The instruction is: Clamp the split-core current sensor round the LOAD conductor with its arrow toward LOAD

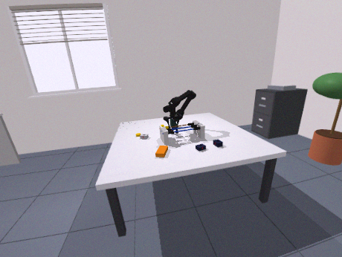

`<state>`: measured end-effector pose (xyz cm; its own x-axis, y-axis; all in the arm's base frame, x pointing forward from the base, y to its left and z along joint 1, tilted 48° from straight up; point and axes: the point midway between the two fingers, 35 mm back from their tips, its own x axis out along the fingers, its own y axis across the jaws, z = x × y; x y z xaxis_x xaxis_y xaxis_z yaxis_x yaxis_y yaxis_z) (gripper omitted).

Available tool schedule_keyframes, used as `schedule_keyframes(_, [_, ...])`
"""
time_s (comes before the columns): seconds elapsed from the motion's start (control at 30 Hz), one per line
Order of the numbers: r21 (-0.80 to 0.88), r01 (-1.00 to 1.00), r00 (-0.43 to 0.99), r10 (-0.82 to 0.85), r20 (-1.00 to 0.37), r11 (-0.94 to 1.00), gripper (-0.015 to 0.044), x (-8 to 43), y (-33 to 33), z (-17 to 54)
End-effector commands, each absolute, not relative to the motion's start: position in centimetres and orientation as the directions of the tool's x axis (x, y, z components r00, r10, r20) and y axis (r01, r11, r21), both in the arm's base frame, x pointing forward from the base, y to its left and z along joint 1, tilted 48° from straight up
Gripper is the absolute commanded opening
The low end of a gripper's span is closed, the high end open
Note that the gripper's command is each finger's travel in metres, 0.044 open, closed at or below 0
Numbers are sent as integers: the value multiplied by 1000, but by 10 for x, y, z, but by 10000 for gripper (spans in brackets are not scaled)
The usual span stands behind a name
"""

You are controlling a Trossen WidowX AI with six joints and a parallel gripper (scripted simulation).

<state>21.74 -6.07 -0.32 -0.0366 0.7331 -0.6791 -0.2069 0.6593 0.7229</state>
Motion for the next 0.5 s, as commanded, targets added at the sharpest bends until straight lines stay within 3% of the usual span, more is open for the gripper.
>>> schedule_keyframes(0.0, [725, -203, -34, 735, -677, 658, 440, 217, -56, -7])
schedule_keyframes(0.47, [726, -203, -34, 737, -675, 656, 440, 215, -39, -21])
